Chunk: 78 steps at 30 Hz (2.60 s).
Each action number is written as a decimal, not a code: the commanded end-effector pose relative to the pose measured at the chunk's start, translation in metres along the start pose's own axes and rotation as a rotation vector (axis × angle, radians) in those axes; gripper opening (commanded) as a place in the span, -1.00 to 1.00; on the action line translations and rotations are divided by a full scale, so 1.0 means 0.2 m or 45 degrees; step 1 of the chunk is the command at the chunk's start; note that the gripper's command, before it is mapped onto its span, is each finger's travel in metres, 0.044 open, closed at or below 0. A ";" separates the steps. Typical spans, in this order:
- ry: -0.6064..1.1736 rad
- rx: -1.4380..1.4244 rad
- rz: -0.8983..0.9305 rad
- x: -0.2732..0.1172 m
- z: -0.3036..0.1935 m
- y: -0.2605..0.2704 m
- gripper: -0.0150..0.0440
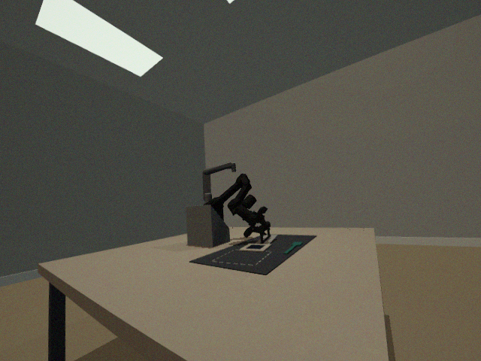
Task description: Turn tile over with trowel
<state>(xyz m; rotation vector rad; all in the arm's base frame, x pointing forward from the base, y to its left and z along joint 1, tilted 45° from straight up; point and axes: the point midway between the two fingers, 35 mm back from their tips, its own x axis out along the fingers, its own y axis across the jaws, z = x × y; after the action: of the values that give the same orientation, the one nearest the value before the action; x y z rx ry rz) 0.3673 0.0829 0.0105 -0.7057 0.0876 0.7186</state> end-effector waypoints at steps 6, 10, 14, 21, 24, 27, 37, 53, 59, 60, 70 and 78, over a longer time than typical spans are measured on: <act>0.018 0.004 -0.008 -0.01 -0.09 -0.01 -0.49; 0.019 0.003 -0.009 -0.02 -0.10 -0.01 -0.49; 0.041 -0.024 -0.009 -0.02 -0.09 -0.02 -0.49; 0.086 -0.078 -0.009 -0.07 -0.08 -0.07 -0.49; 0.097 -0.090 -0.009 -0.10 -0.10 -0.11 -0.49; 0.102 -0.097 -0.008 -0.13 -0.12 -0.15 -0.49; 0.106 -0.102 -0.008 -0.21 -0.22 -0.24 -0.49; 0.107 -0.105 -0.009 -0.27 -0.46 -0.30 -0.49; 0.108 -0.106 -0.009 -0.26 -0.54 -0.30 -0.49; 0.108 -0.107 -0.009 -0.26 -0.55 -0.30 -0.49; 0.108 -0.106 -0.009 -0.27 -0.52 -0.31 -0.49; 0.108 -0.106 -0.008 -0.29 -0.42 -0.34 -0.49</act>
<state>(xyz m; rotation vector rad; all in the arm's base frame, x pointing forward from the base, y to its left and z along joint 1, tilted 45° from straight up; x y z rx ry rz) 0.3805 -0.0393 -0.0058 -0.8175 0.1301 0.6968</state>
